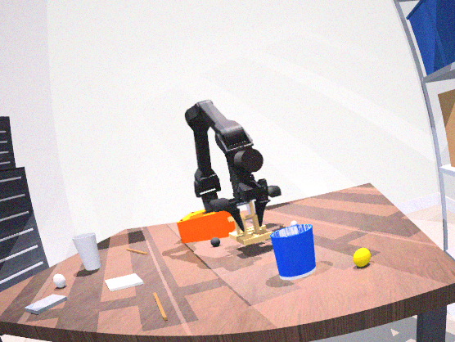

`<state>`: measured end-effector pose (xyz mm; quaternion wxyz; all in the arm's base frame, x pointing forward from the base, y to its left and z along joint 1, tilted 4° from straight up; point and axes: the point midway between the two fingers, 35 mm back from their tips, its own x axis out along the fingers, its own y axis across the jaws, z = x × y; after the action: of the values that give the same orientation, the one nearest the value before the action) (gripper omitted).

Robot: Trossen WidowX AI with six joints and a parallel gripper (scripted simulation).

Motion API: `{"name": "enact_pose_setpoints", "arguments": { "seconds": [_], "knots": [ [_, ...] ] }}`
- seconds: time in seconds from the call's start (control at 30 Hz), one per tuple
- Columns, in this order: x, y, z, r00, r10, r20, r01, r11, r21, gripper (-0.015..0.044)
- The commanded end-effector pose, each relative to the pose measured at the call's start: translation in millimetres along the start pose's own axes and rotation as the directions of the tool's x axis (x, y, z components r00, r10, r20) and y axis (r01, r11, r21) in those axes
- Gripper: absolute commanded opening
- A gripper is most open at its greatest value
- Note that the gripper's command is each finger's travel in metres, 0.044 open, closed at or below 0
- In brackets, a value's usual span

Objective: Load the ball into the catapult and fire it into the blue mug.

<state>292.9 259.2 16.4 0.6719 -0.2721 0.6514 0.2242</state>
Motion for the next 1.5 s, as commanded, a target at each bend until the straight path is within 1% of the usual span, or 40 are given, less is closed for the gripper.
{"name": "enact_pose_setpoints", "arguments": {
  "seconds": [0.0, 0.67, 0.87, 1.33, 1.37, 1.43, 1.47],
  "knots": [
    [2, 0, 2, 1.000, 0.001, 0.010, -0.001, 1.000, 0.004, 0.0000],
    [35, 0, 3, 1.000, 0.002, 0.009, -0.002, 1.000, 0.003, 0.0000],
    [34, 0, 1, 1.000, 0.000, 0.000, 0.000, 1.000, 0.006, 0.0000],
    [32, 0, 2, 1.000, 0.000, 0.000, 0.000, 1.000, 0.006, 0.0368],
    [24, 0, 2, 1.000, 0.000, 0.000, 0.000, 1.000, 0.006, 0.0394],
    [-7, 0, 4, 1.000, 0.000, 0.000, 0.000, 1.000, 0.006, 0.0440],
    [-24, 0, 3, 1.000, 0.000, 0.000, 0.000, 1.000, 0.006, 0.0440]
  ]
}}
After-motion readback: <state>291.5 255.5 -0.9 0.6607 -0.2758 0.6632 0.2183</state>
